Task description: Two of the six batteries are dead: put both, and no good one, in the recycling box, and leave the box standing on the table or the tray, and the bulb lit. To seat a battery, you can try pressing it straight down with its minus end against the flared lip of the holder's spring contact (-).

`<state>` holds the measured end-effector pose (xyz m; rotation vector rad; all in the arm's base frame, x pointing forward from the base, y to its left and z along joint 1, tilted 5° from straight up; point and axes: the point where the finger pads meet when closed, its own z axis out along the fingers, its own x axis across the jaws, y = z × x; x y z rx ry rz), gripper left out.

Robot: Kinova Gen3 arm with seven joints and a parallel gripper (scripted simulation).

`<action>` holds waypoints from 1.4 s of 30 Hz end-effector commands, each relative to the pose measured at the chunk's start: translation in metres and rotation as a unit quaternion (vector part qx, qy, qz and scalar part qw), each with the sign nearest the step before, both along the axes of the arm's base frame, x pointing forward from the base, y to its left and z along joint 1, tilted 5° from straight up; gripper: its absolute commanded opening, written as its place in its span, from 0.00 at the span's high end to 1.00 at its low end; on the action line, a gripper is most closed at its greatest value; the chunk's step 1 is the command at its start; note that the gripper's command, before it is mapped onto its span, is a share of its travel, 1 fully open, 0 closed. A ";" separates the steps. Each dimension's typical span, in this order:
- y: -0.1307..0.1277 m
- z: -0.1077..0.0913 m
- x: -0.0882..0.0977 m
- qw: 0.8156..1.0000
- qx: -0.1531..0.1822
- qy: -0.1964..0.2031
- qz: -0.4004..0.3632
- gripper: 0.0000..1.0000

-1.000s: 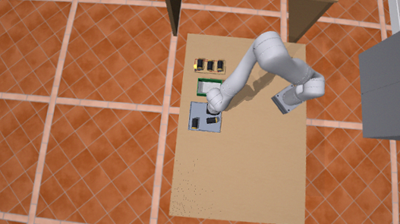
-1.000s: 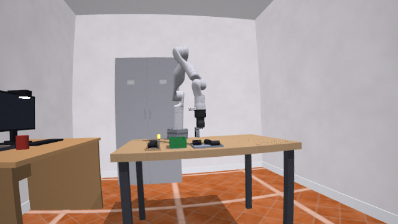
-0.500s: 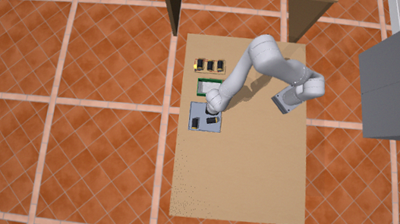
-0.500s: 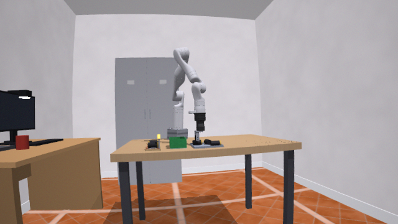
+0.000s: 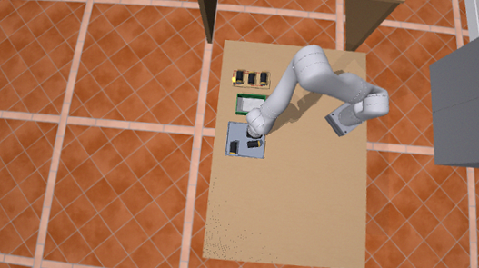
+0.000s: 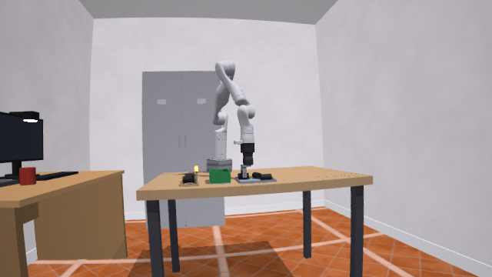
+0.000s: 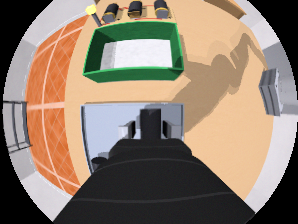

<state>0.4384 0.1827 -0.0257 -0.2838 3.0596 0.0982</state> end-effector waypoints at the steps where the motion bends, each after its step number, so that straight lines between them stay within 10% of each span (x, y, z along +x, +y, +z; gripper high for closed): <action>1: 0.001 -0.004 -0.001 1.000 0.000 0.002 0.001 0.10; 11: 0.001 -0.005 -0.001 1.000 0.000 0.002 0.001 0.10; 12: 0.001 -0.005 -0.001 1.000 0.000 0.002 0.001 0.43; 42: 0.001 -0.005 -0.001 1.000 0.000 0.002 0.001 0.43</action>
